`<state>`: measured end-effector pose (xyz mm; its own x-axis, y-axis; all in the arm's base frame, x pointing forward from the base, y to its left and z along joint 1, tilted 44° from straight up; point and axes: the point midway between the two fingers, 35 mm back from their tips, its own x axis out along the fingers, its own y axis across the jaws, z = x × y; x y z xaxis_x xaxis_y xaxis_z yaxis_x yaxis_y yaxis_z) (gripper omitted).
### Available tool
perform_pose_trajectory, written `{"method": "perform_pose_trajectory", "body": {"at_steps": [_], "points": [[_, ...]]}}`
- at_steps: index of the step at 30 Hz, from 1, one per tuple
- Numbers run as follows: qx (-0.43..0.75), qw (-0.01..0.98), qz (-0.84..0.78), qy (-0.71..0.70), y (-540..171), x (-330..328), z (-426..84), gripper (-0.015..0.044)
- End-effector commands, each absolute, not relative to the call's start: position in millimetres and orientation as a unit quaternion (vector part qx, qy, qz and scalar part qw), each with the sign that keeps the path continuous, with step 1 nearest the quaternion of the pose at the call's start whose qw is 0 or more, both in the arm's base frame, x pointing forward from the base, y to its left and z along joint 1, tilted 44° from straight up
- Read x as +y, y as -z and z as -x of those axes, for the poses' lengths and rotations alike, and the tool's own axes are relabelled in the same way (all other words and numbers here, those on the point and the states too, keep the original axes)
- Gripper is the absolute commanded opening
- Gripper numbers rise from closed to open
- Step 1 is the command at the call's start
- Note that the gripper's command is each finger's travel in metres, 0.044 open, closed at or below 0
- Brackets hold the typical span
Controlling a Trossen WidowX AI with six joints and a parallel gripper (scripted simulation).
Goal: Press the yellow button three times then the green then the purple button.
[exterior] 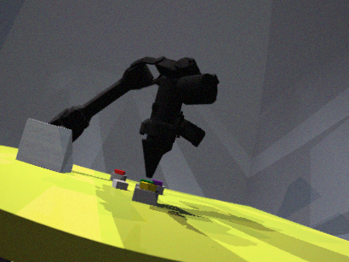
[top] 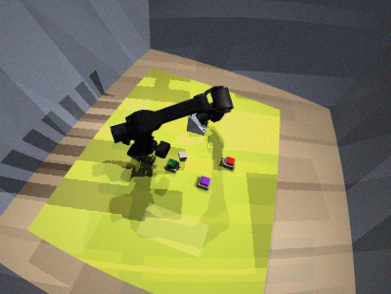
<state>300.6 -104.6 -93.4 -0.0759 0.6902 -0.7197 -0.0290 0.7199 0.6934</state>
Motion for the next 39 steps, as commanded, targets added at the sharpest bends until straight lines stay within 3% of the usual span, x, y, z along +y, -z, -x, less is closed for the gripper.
{"method": "perform_pose_trajectory", "body": {"at_steps": [1, 39], "points": [[0.674, 0.640, -0.239, -0.282, 83.9, -114.7, -303.8, 0.0020], [0.674, 0.640, -0.240, -0.282, 109.1, -90.5, -301.5, 0.0020]]}}
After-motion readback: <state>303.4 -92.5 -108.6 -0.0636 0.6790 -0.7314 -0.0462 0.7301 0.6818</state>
